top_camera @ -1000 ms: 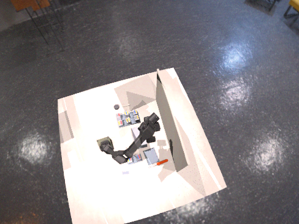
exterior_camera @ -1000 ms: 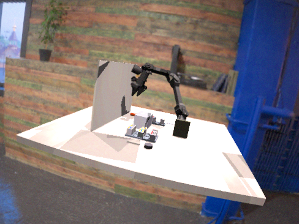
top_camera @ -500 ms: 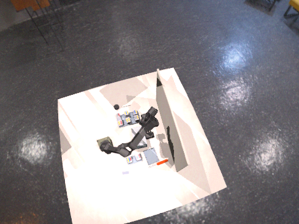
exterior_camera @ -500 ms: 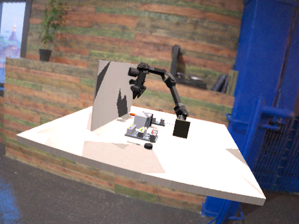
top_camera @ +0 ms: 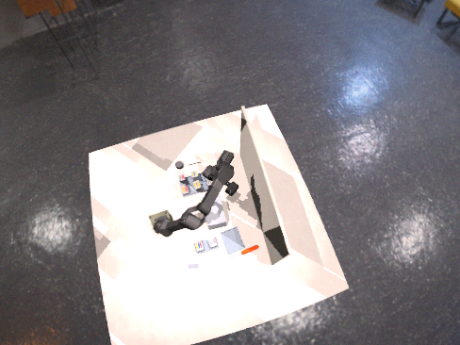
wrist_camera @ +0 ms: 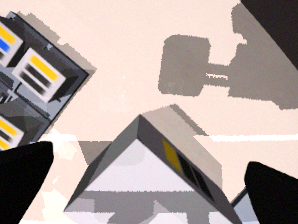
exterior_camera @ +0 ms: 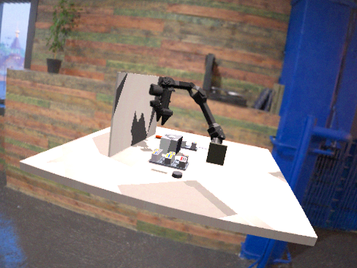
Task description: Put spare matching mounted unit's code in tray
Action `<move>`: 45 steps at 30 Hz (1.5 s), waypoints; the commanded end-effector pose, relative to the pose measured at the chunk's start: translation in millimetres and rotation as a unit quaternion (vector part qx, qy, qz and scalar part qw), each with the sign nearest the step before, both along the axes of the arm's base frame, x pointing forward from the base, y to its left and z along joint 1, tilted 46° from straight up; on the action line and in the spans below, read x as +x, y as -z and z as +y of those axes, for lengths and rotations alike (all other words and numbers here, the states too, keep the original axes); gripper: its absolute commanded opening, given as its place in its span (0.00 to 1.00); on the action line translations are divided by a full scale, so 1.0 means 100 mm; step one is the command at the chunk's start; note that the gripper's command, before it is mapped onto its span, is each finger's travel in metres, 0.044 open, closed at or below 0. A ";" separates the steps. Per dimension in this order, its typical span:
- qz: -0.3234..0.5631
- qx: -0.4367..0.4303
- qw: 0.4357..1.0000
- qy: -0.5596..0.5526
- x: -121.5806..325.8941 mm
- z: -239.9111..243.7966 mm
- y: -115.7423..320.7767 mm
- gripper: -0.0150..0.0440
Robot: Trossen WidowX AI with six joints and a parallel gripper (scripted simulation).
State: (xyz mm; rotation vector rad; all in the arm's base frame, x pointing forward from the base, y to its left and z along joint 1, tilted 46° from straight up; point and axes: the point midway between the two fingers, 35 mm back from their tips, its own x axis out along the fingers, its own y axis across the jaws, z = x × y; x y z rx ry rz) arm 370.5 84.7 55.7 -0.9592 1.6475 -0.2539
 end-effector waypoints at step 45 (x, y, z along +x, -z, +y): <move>0.342 0.015 0.890 -0.302 -0.33 0.01 1.56 0.76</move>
